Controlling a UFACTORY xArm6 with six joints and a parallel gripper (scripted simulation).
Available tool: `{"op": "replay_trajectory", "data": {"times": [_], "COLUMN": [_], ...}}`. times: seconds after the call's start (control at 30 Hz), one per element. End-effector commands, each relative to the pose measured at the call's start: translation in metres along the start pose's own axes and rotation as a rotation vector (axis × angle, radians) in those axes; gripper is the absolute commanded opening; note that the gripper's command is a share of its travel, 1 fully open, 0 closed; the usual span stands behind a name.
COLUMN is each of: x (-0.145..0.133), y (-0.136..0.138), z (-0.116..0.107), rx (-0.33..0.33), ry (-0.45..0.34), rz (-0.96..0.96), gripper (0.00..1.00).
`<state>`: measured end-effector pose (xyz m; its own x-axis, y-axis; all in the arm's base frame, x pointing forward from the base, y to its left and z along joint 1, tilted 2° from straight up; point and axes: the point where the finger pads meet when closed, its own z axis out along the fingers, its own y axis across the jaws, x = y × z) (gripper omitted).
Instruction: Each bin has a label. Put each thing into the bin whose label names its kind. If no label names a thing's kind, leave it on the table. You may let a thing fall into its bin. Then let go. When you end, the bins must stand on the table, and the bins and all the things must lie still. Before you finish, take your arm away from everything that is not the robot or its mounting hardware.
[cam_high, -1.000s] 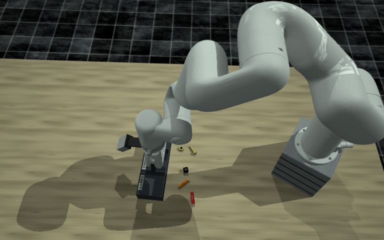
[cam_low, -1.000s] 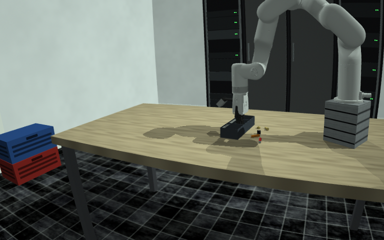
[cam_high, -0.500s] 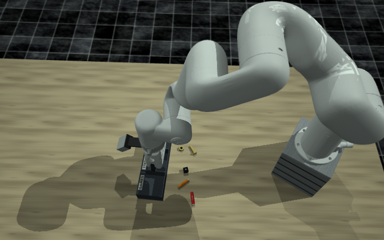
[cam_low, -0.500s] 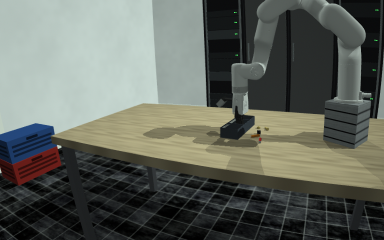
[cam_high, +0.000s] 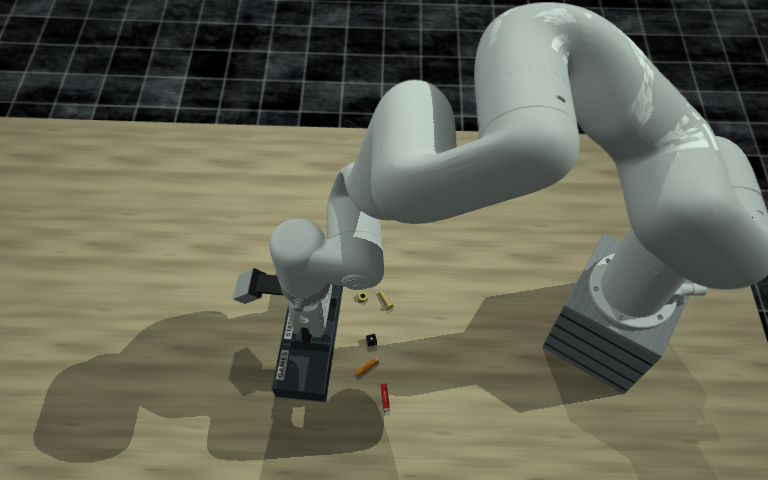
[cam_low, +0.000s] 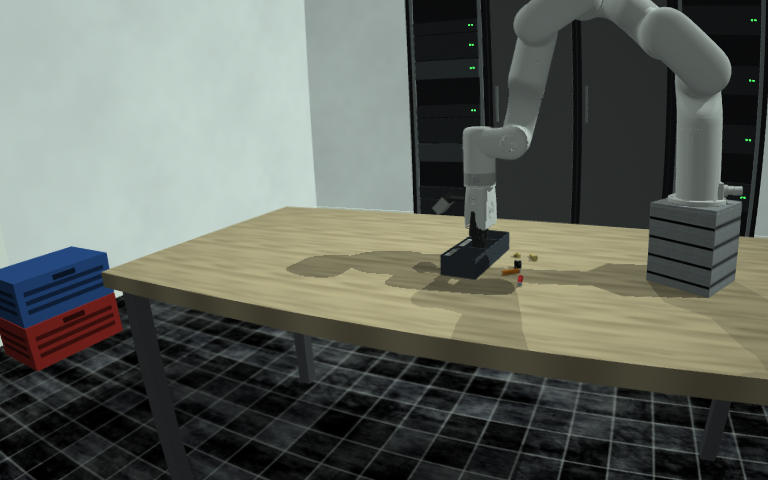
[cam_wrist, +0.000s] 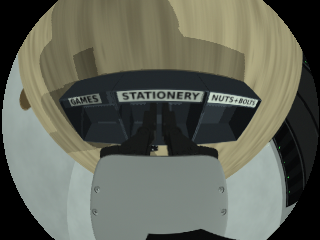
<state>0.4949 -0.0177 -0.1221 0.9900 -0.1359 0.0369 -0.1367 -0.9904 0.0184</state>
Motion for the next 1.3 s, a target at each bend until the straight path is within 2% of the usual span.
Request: {"op": "replay_trajectory", "data": {"times": [0.0,0.57,1.13,1.27], "x": [0.002,0.002,0.002,0.002], "y": [0.0,0.0,0.0,0.0], "z": [-0.001,-0.009,-0.029,-0.045], "rx": [0.0,0.0,0.0,0.0], "ry": [0.004,0.004,0.004,0.004], "rz": [0.0,0.0,0.0,0.0], "gripper": [0.07,0.07,0.07,0.07]}}
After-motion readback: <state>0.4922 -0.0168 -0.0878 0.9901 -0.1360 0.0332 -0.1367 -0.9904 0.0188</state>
